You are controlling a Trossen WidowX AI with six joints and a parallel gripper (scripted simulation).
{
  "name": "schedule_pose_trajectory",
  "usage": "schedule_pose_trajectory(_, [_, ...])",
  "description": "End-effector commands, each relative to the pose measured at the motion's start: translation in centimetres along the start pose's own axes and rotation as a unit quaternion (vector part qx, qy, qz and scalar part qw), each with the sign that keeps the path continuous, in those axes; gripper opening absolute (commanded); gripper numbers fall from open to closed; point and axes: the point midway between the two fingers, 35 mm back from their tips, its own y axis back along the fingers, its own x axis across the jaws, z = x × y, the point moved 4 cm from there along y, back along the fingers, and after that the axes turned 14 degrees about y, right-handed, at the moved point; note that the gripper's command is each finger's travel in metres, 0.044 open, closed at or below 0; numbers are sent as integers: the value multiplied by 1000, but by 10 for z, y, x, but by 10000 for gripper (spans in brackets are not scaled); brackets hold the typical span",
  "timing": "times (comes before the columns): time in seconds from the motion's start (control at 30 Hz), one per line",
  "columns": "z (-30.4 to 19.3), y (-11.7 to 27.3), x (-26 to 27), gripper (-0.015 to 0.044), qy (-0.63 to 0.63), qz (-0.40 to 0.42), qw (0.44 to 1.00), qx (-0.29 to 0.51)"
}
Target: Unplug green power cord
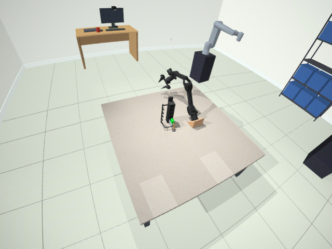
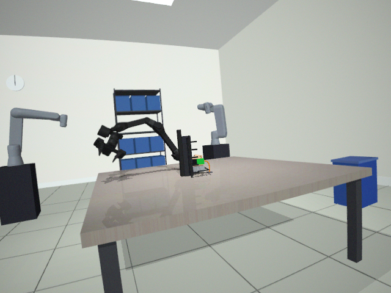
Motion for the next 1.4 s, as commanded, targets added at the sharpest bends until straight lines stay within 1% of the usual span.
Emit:
schedule_pose_trajectory(0.0, [0, 0, 0, 374, 1, 0, 1000, 1])
schedule_pose_trajectory(0.13, [-9, -10, -1, 269, 33, 4, 999, 20])
schedule_pose_trajectory(0.27, [-28, -34, -7, 164, 74, -8, 996, 55])
schedule_pose_trajectory(0.57, [-98, -91, -26, 160, 192, -43, 969, 151])
schedule_pose_trajectory(0.77, [-151, -115, -39, 160, 272, -56, 937, 210])
schedule_pose_trajectory(1.03, [-219, -130, -57, 160, 373, -61, 884, 277])
schedule_pose_trajectory(1.2, [-271, -131, -72, 160, 448, -58, 832, 321])
schedule_pose_trajectory(1.37, [-323, -125, -89, 160, 525, -47, 769, 362])
